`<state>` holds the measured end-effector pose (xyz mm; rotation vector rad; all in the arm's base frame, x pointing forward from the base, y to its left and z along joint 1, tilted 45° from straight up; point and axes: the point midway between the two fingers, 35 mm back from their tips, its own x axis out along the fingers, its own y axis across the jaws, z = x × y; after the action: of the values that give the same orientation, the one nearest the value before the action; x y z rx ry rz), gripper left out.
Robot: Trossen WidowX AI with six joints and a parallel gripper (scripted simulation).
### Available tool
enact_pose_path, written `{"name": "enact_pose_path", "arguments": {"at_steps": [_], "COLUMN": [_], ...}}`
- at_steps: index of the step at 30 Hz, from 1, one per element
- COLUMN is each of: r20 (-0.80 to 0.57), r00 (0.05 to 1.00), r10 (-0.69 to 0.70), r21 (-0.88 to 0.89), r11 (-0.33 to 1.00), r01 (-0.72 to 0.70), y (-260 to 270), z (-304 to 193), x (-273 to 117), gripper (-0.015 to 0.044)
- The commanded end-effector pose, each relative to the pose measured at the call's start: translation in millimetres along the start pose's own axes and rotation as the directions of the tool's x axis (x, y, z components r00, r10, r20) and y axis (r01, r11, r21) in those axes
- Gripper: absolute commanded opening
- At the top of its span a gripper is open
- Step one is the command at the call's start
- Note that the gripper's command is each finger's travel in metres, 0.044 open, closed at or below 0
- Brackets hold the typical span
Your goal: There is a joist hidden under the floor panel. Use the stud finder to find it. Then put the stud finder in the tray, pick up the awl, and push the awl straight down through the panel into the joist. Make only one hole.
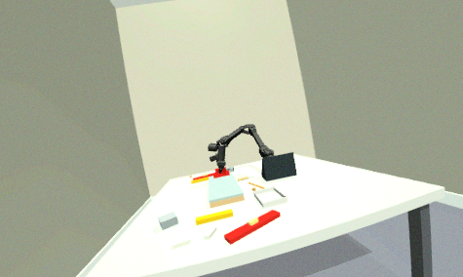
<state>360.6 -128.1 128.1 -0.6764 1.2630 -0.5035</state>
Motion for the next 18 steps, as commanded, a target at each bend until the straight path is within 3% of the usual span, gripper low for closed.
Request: {"name": "enact_pose_path", "arguments": {"at_steps": [1, 18], "r20": [0.005, 0.005], "r00": [1.000, 1.000], "r10": [0.005, 0.006], "r21": [-0.009, -0.009], "r11": [1.000, 1.000], "r01": [-0.005, -0.006], "y": [3.9, 29.8], "z": [0.2, -0.2], "x": [0.9, 0.9], "gripper": [0.0000, 0.0000]}}
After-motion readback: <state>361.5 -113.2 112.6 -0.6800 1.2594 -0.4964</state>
